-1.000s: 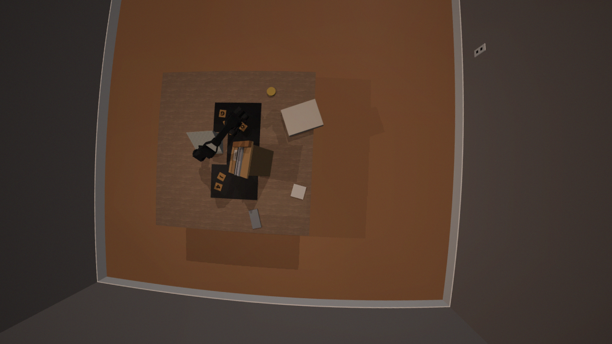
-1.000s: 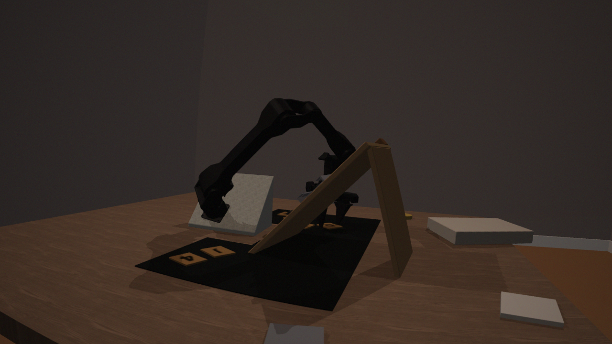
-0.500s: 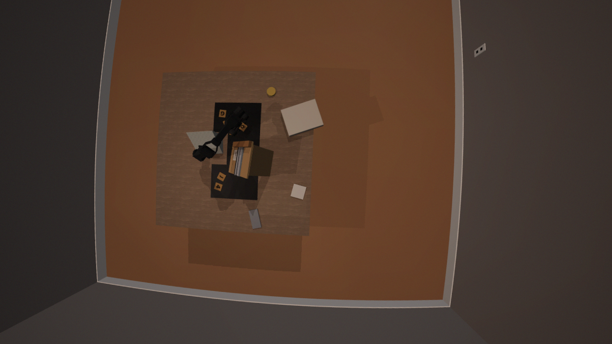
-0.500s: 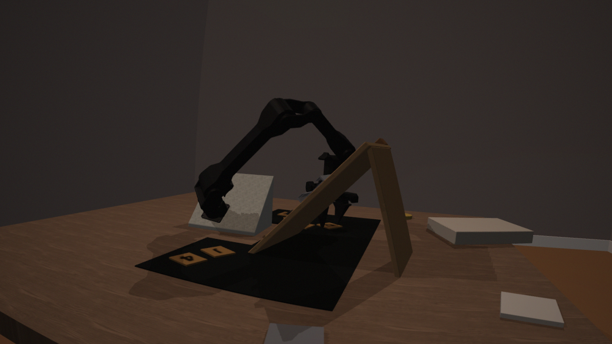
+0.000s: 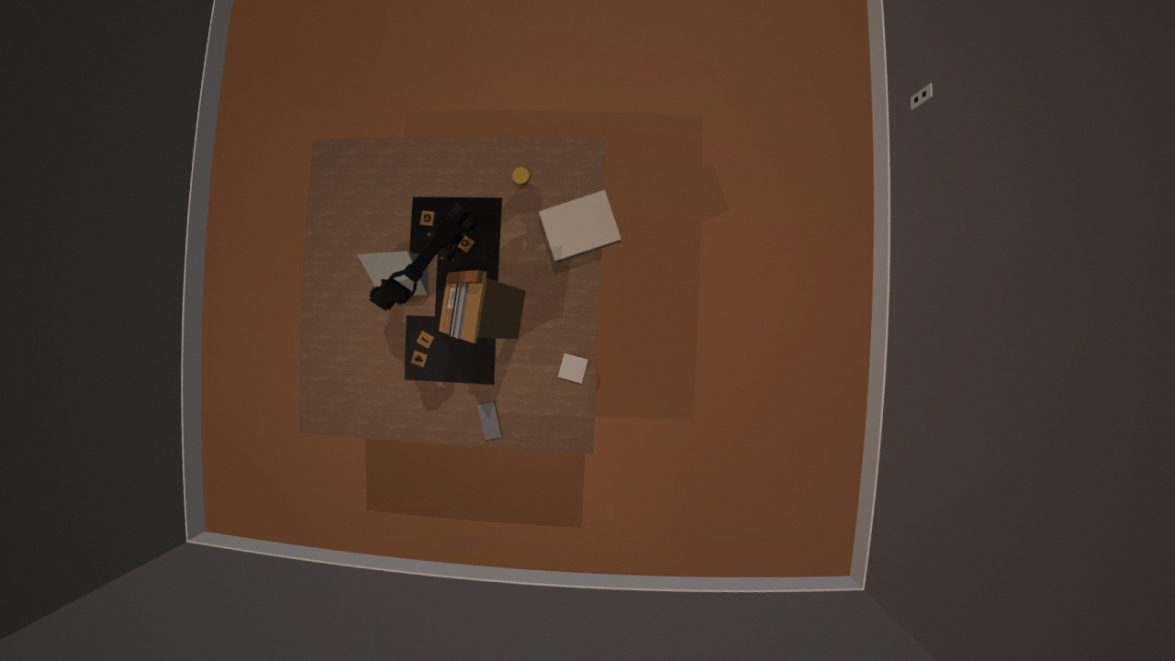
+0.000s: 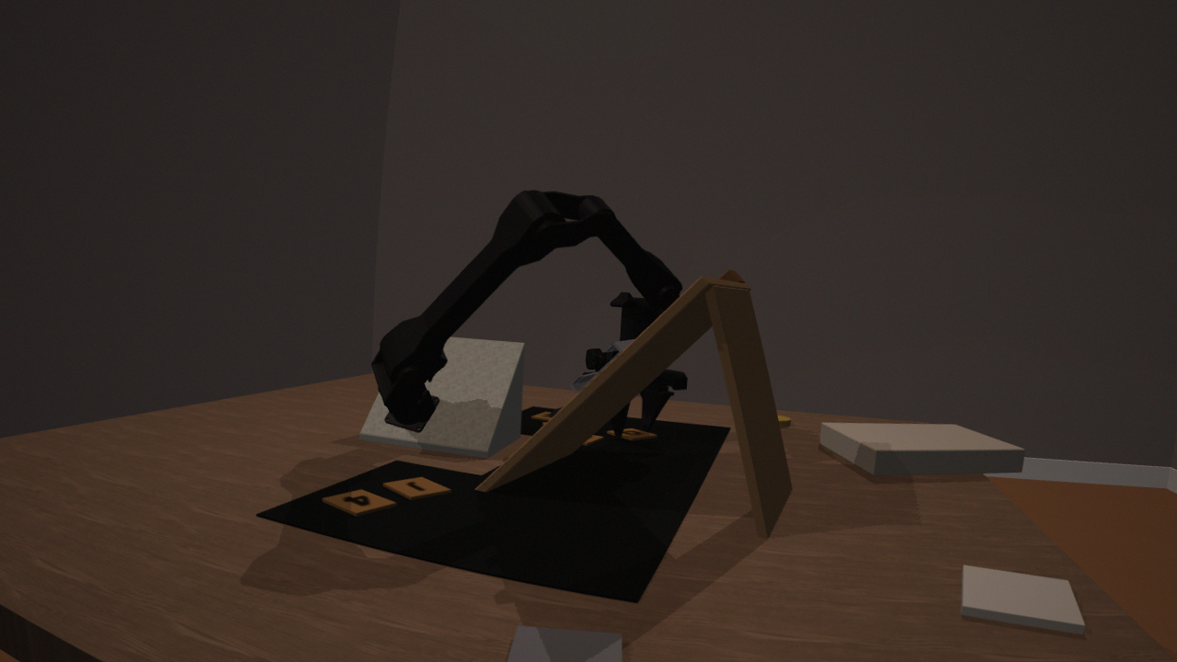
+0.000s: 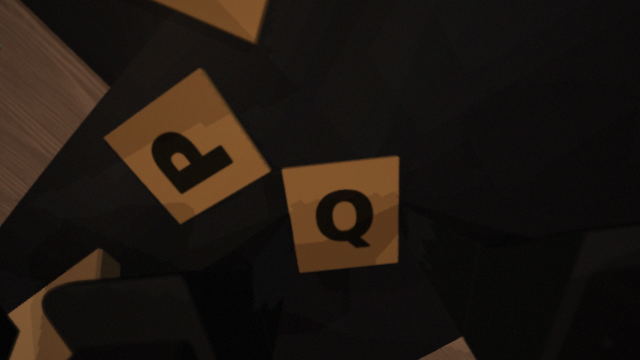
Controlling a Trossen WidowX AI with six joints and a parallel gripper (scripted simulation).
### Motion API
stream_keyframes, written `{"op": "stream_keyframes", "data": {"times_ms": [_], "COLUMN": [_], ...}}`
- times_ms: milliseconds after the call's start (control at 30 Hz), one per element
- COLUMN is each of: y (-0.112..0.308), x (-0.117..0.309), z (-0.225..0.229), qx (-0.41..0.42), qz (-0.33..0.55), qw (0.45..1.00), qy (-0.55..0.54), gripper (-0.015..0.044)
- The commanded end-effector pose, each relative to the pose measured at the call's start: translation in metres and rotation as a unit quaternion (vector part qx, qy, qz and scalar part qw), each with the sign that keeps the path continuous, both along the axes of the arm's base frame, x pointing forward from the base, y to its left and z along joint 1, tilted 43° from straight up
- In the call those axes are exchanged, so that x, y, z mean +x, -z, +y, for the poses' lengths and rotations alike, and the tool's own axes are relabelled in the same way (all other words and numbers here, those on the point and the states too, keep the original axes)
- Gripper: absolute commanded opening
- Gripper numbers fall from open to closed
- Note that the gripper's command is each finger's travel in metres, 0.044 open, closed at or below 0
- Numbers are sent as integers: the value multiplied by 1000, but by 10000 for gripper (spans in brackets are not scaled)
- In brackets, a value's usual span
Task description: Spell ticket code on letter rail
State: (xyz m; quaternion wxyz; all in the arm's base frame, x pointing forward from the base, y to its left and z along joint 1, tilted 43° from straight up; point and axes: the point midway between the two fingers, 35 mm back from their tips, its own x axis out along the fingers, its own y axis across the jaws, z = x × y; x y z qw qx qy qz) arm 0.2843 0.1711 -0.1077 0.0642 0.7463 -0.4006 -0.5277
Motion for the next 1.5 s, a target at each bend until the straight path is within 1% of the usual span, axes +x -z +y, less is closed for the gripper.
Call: {"op": "stream_keyframes", "data": {"times_ms": [0, 1333, 1467], "y": [-2, -17, -23], "x": [0, -2, 1], "z": [2, 12, 16], "qx": [2, 0, 18], "qz": [-1, -1, -17], "qw": [1000, 1000, 1000], "qy": [3, 0, 13], "gripper": [0, 0, 0]}}
